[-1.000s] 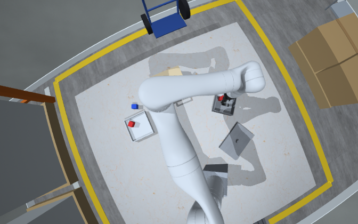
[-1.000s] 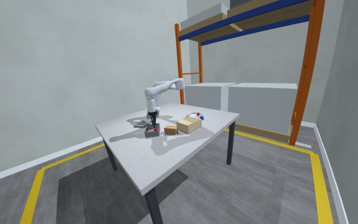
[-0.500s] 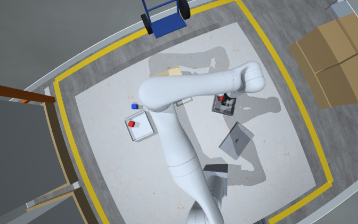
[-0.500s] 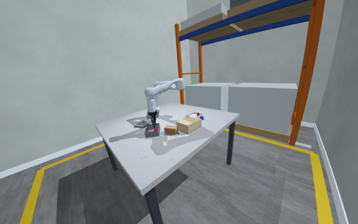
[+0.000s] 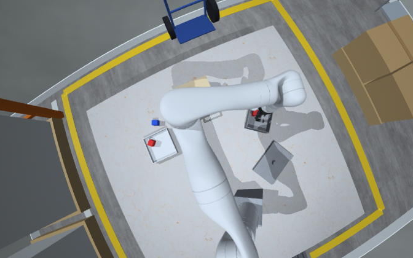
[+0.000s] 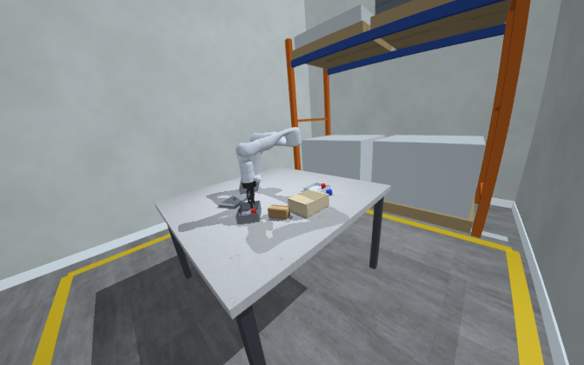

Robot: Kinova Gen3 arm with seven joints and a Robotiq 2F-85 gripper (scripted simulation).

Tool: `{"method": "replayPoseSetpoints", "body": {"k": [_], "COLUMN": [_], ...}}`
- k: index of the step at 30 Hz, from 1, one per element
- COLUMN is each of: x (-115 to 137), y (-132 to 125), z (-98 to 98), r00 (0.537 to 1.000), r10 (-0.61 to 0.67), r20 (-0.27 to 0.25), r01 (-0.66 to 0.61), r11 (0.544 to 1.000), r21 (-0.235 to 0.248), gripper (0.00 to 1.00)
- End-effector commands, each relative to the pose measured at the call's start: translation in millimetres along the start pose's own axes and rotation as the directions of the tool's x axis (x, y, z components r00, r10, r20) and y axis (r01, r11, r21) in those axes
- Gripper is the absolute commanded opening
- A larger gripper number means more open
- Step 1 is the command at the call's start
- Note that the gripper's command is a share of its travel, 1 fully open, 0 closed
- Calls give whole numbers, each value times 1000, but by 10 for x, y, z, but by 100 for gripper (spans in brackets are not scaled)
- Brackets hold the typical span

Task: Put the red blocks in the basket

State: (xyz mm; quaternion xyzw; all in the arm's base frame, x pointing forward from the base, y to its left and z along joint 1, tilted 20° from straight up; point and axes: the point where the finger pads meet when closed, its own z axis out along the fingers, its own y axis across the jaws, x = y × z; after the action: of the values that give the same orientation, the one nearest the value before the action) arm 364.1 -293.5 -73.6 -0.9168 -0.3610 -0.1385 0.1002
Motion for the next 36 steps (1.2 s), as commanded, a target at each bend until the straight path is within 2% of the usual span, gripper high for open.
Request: {"method": "replayPoseSetpoints", "body": {"k": [1,36], "x": [0,0], "y": [6,6], "z": [-7,155], "r00": [1000,1000], "r10": [0,0], "r20": [0,0], "r01": [0,0], "r11": [1000,1000], "r21": [-2,-2], "gripper": [62,62]}}
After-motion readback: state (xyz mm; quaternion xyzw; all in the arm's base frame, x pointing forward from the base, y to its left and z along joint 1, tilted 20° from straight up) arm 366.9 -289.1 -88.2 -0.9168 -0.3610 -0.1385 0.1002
